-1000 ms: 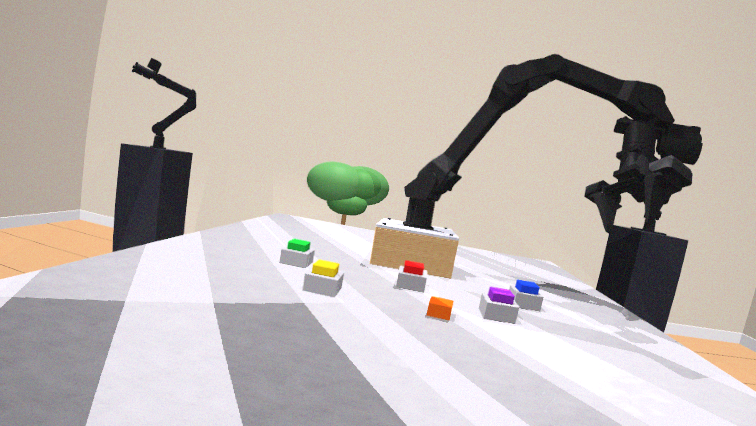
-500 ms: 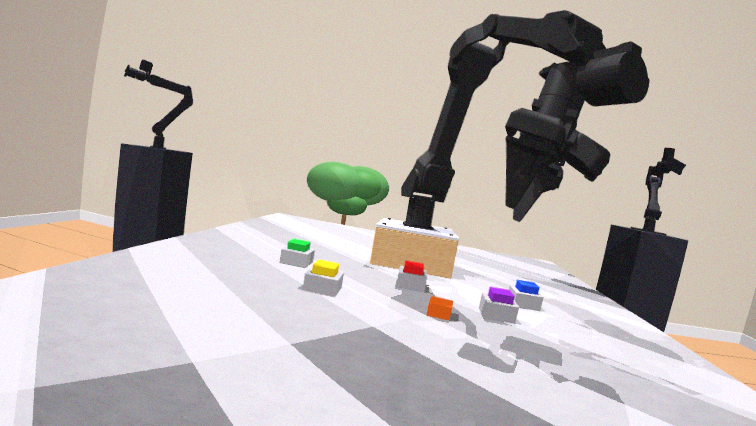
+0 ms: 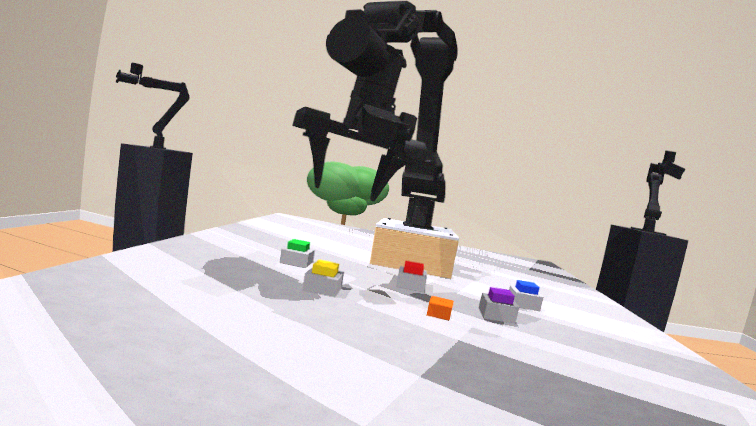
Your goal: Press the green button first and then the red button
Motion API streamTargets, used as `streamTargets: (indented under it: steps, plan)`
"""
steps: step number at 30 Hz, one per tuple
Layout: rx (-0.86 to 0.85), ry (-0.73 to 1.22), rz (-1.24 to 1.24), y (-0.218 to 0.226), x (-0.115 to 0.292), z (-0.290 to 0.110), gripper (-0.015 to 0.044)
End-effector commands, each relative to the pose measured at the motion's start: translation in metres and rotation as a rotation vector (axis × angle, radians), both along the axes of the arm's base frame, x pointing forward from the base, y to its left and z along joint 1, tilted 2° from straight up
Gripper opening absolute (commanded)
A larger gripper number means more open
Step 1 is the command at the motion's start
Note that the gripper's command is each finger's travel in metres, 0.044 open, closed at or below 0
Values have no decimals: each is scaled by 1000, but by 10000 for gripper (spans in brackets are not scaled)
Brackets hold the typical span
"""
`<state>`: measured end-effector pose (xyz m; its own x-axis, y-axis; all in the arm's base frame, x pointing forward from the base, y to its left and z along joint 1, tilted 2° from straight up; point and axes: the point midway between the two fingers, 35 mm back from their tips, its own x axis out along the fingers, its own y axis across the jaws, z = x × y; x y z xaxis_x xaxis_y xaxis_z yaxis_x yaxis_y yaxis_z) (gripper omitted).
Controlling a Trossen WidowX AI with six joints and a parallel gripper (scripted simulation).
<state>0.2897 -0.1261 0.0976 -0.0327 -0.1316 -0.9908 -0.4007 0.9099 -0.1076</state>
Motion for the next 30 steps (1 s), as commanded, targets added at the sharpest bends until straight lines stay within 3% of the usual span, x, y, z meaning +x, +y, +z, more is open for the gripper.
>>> streamTargets:
  steps: [1, 7, 12, 18, 26, 30]
  plan:
    - [34, -8, -135, -32, -31, -5, 400]
    - [79, -46, -393, -79, -93, -12, 400]
    - [90, -59, -462, -88, -110, -14, 400]
    - [90, -58, -462, -90, -111, -73, 242]
    - [90, -58, -462, -89, -111, -75, 32]
    - [90, -58, -462, -89, -111, -75, 20]
